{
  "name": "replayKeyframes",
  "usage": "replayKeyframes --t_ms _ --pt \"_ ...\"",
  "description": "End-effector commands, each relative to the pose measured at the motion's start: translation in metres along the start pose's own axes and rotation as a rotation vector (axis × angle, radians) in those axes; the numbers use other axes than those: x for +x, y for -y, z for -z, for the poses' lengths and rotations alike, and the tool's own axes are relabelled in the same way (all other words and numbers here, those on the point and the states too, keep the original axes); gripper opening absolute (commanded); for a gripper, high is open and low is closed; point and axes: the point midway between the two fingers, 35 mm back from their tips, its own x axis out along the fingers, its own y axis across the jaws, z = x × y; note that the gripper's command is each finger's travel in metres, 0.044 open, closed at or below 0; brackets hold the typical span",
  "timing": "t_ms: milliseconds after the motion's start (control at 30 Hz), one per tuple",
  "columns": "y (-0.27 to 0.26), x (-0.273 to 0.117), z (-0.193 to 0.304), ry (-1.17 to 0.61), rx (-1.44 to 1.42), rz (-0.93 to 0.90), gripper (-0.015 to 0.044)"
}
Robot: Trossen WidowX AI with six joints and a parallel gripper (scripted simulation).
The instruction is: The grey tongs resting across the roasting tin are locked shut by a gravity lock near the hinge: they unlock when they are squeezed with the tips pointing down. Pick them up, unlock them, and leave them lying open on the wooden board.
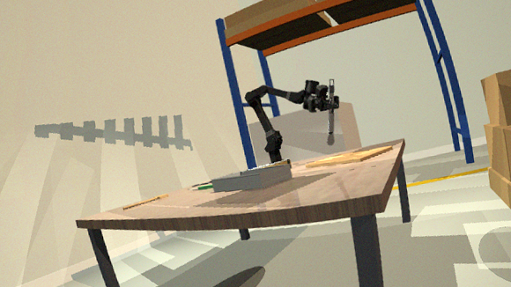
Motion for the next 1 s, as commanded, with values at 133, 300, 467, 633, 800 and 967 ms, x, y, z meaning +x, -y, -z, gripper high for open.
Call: replayKeyframes --t_ms 133,300,467,633,800,967 --pt "-0.005 0.011 -0.002 -0.071 -0.025 -0.003 -0.0150" --pt "-0.007 0.020 0.000 -0.140 -0.044 -0.005 -0.0150" --pt "-0.009 0.028 0.003 -0.211 -0.061 -0.008 -0.0150" --pt "-0.011 0.036 0.005 -0.281 -0.072 -0.011 -0.0150" --pt "-0.012 0.042 0.008 -0.353 -0.078 -0.011 -0.0150" --pt "-0.012 0.048 0.012 -0.425 -0.083 -0.013 -0.0150"
